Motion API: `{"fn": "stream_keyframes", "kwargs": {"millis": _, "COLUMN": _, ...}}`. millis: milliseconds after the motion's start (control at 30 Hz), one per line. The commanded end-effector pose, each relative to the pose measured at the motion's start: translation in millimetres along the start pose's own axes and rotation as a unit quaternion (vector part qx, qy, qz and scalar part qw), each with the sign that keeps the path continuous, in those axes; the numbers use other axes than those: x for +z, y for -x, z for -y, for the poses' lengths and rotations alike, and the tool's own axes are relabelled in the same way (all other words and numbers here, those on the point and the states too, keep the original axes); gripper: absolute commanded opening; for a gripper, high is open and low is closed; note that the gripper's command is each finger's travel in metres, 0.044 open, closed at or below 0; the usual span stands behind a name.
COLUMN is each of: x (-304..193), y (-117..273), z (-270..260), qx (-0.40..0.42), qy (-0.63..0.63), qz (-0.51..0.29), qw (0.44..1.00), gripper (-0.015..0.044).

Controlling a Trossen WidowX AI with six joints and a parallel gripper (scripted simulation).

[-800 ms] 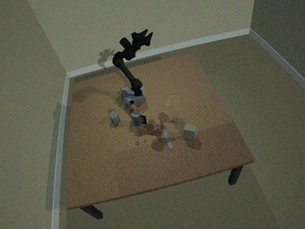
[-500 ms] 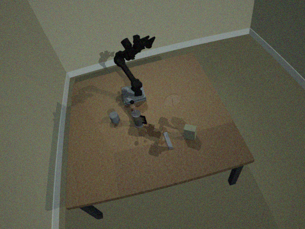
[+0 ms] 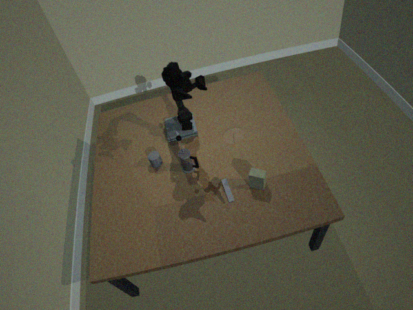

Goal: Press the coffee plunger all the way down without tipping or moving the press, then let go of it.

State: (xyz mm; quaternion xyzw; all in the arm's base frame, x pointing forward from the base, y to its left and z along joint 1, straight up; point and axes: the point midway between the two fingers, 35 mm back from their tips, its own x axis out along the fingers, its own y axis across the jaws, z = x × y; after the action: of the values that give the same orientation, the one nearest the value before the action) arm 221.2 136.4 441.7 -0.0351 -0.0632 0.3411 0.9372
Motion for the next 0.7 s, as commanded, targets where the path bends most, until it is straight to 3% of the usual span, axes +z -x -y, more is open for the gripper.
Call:
{"fn": "stream_keyframes", "kwargs": {"millis": 0, "x": -61, "y": 21, "z": 55, "qx": -0.149, "qy": -0.058, "qz": -0.146, "qw": 0.976, "gripper": 0.0440}}
{"fn": "stream_keyframes", "kwargs": {"millis": 267, "x": -126, "y": 73, "z": 105, "qx": -0.309, "qy": -0.117, "qz": -0.297, "qw": 0.896, "gripper": 0.0440}}
{"fn": "stream_keyframes", "kwargs": {"millis": 433, "x": -135, "y": 74, "z": 100, "qx": -0.304, "qy": -0.117, "qz": -0.301, "qw": 0.896, "gripper": 0.0440}}
{"fn": "stream_keyframes", "kwargs": {"millis": 667, "x": -185, "y": 77, "z": 96, "qx": -0.305, "qy": -0.117, "qz": -0.301, "qw": 0.896, "gripper": 0.0440}}
